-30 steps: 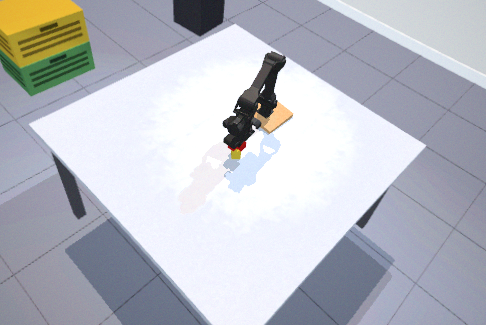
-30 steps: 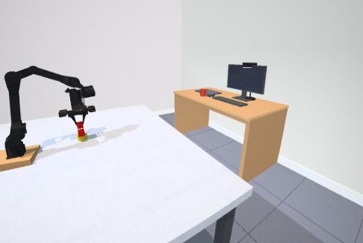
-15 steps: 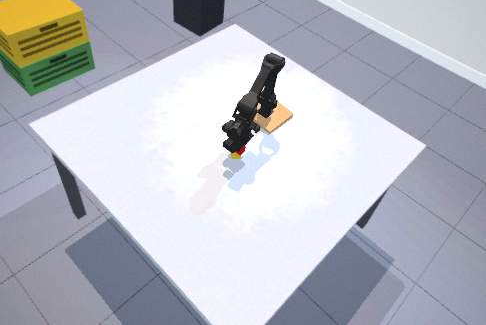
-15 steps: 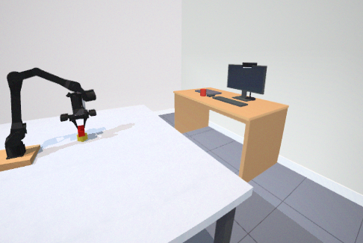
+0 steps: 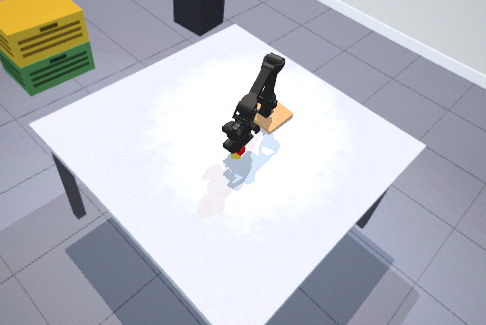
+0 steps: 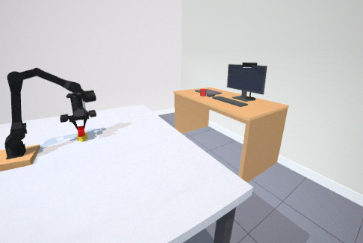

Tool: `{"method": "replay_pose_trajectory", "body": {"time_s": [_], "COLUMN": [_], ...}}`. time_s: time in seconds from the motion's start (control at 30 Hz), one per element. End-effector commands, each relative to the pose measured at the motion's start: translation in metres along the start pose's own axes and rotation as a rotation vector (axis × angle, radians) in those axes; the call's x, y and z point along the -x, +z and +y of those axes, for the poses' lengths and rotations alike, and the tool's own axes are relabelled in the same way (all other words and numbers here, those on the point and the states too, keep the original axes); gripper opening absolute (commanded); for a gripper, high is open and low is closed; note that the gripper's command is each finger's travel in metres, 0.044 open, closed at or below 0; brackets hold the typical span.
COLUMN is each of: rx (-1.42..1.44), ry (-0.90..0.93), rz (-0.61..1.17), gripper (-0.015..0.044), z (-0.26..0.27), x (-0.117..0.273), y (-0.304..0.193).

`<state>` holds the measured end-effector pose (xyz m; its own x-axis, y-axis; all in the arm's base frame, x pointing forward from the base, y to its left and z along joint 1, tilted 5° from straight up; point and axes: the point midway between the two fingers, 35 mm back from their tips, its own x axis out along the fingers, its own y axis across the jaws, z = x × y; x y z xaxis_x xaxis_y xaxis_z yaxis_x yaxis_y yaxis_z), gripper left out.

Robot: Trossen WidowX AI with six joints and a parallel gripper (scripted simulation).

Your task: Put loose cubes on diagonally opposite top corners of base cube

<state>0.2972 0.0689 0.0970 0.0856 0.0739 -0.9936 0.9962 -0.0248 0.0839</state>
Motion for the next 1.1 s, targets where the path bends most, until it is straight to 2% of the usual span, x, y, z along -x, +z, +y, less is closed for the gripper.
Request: {"method": "replay_pose_trajectory", "body": {"time_s": [0.0,0.27,0.4,1.07], "rx": [-0.005,-0.005,-0.005,0.0], "ry": [0.0,0.0,0.0,-0.001], "rz": [-0.004,-0.004,-0.004,0.0], "gripper": [0.0105,0.0105,0.0205,0.0205], "z": [0.0,0.0,0.0,0.0], "x": [-0.001,-0.001,-0.001,0.027], "y": [0.001,0.001,0.001,0.0]}}
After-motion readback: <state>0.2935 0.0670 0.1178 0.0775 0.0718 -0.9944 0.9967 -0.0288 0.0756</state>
